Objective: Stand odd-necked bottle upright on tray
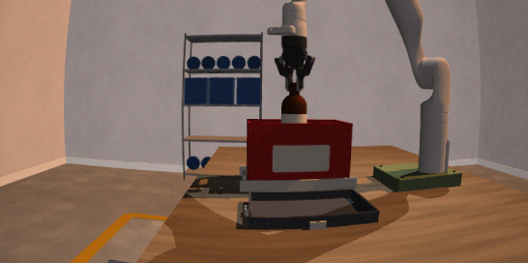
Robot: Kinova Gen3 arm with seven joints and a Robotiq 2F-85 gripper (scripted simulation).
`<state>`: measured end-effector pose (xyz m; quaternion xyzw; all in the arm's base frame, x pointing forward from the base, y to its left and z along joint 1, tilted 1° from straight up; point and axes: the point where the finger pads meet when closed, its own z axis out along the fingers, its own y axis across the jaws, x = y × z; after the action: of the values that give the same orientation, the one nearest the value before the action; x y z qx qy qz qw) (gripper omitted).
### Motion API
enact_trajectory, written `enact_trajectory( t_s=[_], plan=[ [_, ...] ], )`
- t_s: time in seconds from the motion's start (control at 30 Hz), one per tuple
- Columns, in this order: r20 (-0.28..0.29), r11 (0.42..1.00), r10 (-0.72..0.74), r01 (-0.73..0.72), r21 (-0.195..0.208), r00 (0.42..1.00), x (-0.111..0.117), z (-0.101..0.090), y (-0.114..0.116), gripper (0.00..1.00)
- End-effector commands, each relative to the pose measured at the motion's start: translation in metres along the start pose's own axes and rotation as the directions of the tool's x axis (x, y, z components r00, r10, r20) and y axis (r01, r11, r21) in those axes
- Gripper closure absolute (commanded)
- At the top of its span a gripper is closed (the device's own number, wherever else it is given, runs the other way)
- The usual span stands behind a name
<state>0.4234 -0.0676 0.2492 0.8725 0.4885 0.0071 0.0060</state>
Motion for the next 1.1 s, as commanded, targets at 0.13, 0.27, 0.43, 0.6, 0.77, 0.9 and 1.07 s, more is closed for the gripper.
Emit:
enact_trajectory(
  t_s=[0.13, 0.27, 0.43, 0.6, 0.77, 0.9, 1.07],
  plan=[
    [-0.001, 1.0, 0.0, 0.0, -0.001, 1.0, 0.0, -0.001, 0.0, 1.0],
    [-0.001, 1.0, 0.0, 0.0, -0.001, 1.0, 0.0, -0.001, 0.0, 1.0],
    [-0.001, 1.0, 0.0, 0.0, -0.001, 1.0, 0.0, -0.003, 0.0, 1.0],
    [-0.001, 1.0, 0.0, 0.0, -0.001, 1.0, 0.0, -0.006, 0.0, 1.0],
    [-0.001, 1.0, 0.0, 0.0, -0.001, 1.0, 0.0, -0.009, 0.0, 1.0],
    [-0.001, 1.0, 0.0, 0.0, -0.001, 1.0, 0.0, -0.013, 0.0, 1.0],
    [-0.001, 1.0, 0.0, 0.0, -0.001, 1.0, 0.0, -0.02, 0.0, 1.0]
  ],
)
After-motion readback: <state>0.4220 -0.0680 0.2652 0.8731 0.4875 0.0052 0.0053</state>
